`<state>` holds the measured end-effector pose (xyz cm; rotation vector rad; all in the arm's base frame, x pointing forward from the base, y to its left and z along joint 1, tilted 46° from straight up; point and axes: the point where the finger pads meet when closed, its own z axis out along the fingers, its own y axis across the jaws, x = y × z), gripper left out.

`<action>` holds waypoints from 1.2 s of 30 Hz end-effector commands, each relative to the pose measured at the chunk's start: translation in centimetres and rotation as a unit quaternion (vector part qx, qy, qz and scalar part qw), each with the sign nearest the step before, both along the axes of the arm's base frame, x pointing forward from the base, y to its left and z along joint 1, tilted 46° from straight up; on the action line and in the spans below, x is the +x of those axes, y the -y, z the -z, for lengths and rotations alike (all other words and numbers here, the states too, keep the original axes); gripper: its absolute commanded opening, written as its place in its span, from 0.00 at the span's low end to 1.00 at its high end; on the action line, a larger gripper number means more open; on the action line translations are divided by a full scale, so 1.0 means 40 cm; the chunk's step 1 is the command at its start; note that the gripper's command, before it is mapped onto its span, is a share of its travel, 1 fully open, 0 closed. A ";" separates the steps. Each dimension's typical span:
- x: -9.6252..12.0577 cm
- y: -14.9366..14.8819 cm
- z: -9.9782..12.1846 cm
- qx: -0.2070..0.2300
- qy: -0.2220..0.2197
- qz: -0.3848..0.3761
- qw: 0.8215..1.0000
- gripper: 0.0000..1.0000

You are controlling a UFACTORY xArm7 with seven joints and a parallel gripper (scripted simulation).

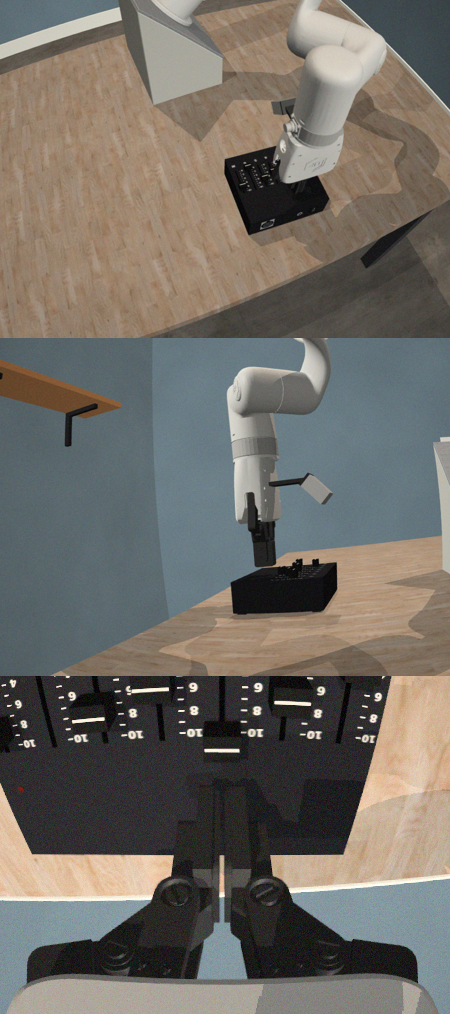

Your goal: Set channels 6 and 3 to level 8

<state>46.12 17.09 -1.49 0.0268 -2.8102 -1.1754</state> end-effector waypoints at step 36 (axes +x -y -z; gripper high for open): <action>0.002 -0.016 0.019 -0.001 0.002 0.002 1.000 0.00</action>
